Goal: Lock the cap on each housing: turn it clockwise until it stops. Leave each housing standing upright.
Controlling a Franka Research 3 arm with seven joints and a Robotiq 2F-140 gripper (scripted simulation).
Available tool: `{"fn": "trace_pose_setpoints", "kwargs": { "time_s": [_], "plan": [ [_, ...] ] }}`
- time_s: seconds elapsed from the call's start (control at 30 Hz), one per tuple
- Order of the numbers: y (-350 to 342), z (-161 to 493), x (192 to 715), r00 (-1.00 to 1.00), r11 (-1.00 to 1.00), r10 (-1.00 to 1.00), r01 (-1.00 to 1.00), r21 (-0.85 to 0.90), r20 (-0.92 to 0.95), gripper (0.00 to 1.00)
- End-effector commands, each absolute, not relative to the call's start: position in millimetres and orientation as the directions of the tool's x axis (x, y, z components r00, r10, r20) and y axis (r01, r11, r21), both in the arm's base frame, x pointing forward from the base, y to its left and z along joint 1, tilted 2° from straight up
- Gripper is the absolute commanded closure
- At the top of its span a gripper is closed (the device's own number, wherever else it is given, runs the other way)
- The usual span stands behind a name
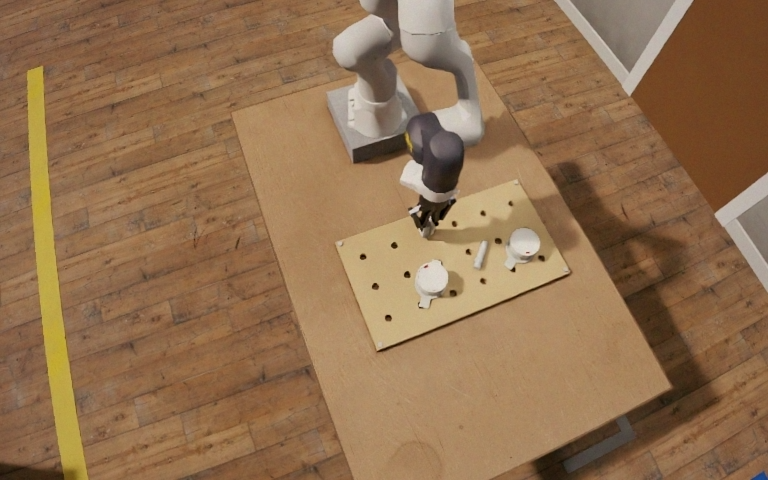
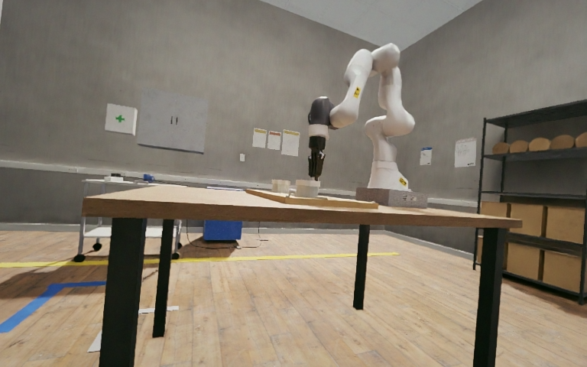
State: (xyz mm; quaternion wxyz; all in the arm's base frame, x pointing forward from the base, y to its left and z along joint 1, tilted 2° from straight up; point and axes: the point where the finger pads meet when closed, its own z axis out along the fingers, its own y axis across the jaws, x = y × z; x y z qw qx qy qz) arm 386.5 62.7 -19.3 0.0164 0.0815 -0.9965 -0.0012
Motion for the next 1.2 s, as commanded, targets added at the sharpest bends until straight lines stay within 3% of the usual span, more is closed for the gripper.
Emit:
{"fn": "trace_pose_setpoints", "kwargs": {
  "time_s": [0.0,0.03,1.17],
  "plan": [
    [63.9,-20.0,388.3,-0.986,0.986,-0.167,-0.167,0.005,0.029,0.9],
    [63.9,-20.0,388.3,-0.986,0.986,-0.167,-0.167,0.005,0.029,0.64],
    [63.9,-20.0,388.3,-0.986,0.986,-0.167,-0.167,0.005,0.029,0.64]
  ]
}}
